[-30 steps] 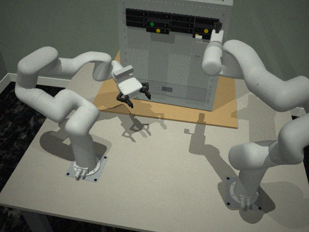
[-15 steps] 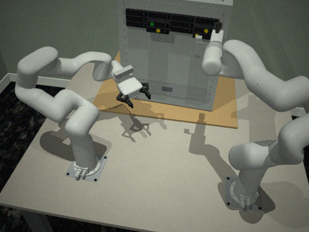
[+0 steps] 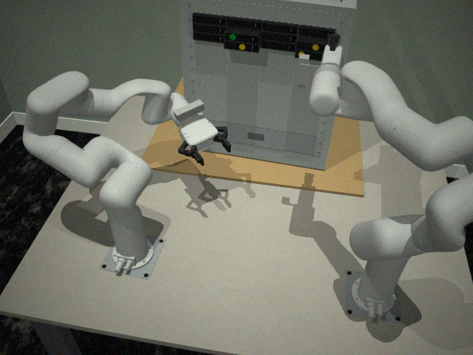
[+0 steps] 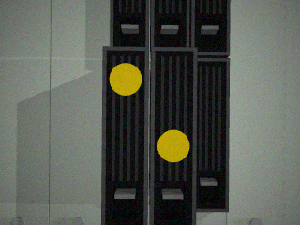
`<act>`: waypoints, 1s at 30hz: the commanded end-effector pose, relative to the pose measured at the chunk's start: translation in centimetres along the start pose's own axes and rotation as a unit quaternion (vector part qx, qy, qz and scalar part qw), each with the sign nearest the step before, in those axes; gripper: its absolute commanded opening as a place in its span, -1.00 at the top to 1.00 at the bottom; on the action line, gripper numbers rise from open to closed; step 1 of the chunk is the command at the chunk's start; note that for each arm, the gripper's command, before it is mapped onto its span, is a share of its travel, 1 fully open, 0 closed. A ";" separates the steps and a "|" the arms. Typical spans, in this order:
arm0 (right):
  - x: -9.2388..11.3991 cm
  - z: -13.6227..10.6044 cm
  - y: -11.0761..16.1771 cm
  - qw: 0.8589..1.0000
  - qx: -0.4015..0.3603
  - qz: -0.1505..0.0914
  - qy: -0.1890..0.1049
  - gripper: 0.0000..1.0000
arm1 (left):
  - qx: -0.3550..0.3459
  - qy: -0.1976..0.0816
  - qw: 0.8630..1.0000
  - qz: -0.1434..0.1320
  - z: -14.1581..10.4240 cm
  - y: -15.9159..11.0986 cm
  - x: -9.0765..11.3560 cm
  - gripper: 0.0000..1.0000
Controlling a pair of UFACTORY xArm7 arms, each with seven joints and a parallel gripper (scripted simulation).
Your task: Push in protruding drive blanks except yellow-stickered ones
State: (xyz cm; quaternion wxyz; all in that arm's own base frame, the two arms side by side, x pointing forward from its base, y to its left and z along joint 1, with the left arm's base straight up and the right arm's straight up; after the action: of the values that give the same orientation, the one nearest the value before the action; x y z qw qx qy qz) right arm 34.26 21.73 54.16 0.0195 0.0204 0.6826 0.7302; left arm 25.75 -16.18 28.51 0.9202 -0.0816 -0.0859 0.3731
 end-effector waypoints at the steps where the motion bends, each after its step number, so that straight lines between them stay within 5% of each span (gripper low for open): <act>1: 0.0 0.0 0.2 1.000 -0.001 -0.002 0.000 -1.00 | -0.001 -0.001 1.000 0.000 0.1 0.0 0.0 -1.00; 30: 0.0 1.1 0.1 1.000 -0.001 -0.002 0.000 -1.00 | -0.001 -0.001 1.000 0.000 0.1 0.0 0.0 -1.00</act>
State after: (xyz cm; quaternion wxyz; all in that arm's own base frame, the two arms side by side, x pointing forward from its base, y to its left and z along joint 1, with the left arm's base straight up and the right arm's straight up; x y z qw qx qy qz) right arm 34.28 22.41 54.15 0.0192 0.0202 0.6827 0.7301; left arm 25.75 -16.18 28.51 0.9202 -0.0816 -0.0859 0.3731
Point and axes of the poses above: on each arm, the point where the finger pads meet when closed, its own x axis back along the fingers, its own y axis across the jaws, z = x × y, the point moved 7 cm from there along x, back along the fingers, and after that the axes turned 4 degrees about -x, right-handed, at the moved point
